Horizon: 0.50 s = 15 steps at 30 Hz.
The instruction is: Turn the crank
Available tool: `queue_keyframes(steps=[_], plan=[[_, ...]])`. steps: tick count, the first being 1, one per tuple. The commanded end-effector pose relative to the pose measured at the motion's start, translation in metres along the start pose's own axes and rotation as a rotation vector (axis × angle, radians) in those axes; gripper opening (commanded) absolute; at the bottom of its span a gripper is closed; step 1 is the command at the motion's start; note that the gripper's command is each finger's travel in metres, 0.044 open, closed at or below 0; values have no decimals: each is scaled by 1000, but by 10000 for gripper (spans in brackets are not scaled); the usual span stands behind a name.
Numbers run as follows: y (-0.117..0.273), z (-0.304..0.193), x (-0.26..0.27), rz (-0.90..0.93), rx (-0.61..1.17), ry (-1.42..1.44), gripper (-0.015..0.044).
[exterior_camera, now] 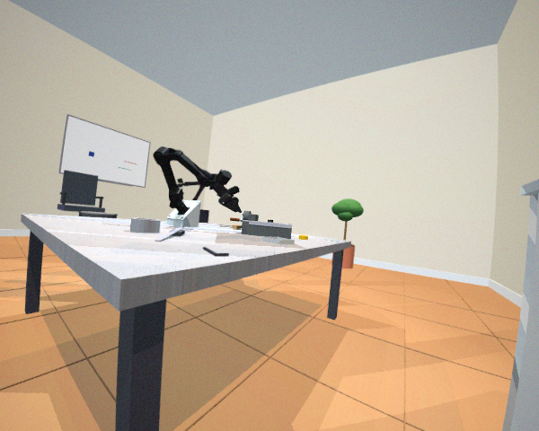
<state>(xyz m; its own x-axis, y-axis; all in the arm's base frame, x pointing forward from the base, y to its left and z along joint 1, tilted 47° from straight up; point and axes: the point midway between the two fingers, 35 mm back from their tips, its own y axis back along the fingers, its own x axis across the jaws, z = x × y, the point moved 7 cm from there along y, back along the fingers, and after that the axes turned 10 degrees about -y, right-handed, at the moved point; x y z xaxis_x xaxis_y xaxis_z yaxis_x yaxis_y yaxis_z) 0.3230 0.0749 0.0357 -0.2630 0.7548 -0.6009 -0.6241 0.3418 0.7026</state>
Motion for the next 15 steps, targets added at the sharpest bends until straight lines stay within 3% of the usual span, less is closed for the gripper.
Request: queue_keyframes(steps=[1,15], plan=[[-4,-6,2,9,11,12,440],[-21,-21,-1,9,12,12,440]])
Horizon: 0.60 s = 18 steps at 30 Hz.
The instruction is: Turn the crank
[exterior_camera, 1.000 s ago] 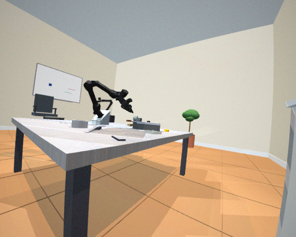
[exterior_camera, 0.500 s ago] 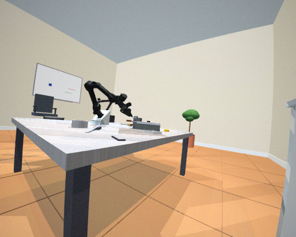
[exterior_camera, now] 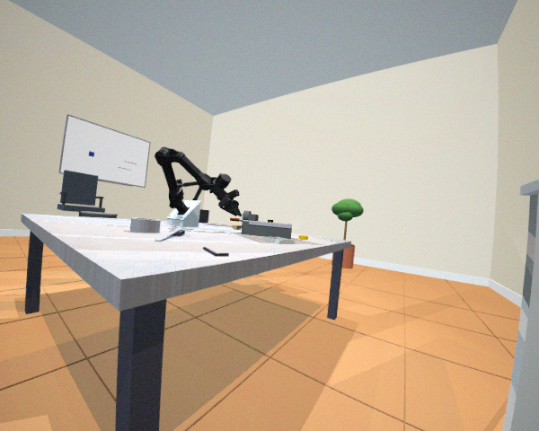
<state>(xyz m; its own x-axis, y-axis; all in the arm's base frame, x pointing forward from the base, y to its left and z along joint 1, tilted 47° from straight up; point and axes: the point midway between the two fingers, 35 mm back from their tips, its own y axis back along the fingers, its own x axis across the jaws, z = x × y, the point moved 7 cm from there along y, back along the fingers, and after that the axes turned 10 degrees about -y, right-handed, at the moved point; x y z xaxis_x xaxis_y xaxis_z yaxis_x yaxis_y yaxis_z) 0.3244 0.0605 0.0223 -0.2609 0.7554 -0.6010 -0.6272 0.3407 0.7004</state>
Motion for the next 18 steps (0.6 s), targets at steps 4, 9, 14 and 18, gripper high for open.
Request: queue_keyframes(steps=[4,9,14,18], plan=[[-10,-14,2,11,16,14,440],[-16,-20,1,10,16,15,440],[-21,-26,0,10,15,15,440],[-25,-31,-1,9,15,15,440]])
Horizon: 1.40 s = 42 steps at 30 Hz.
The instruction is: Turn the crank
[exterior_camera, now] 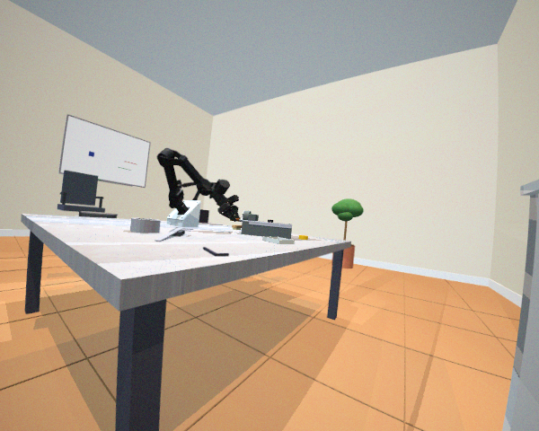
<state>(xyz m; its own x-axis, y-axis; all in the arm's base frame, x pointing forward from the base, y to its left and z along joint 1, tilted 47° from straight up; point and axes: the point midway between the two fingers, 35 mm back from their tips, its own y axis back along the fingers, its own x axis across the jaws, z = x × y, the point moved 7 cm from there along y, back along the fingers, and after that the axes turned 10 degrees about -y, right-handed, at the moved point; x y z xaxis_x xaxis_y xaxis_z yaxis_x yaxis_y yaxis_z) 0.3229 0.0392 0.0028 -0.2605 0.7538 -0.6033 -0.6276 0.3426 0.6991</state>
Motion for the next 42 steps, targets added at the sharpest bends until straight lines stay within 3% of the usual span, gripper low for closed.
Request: queue_keyframes(steps=[1,11,28,42], plan=[[-6,-11,2,11,15,14,440],[-9,-15,2,10,15,14,440],[-9,-15,2,10,15,14,0],[-6,-10,0,10,15,14,0]])
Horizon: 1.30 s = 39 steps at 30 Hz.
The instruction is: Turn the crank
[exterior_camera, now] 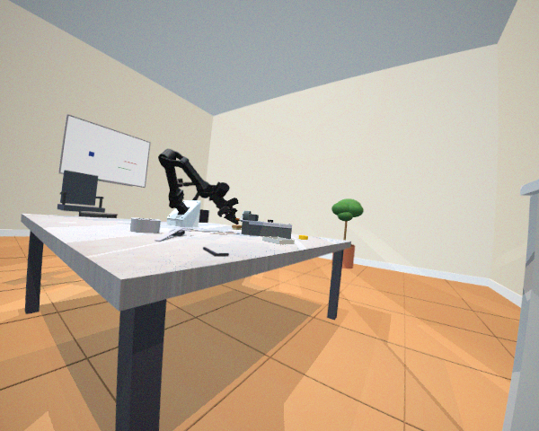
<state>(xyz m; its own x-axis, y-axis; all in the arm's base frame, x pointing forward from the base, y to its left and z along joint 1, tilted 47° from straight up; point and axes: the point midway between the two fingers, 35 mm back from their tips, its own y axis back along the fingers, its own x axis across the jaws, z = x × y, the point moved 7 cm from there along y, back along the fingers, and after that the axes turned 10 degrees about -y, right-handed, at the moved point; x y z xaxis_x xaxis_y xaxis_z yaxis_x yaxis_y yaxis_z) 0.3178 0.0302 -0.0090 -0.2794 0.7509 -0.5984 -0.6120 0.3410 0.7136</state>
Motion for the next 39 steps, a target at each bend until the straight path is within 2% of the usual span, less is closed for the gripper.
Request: queue_keyframes(steps=[1,39], plan=[[3,4,-2,-4,-1,1,0],[27,26,4,-3,-2,0,0]])
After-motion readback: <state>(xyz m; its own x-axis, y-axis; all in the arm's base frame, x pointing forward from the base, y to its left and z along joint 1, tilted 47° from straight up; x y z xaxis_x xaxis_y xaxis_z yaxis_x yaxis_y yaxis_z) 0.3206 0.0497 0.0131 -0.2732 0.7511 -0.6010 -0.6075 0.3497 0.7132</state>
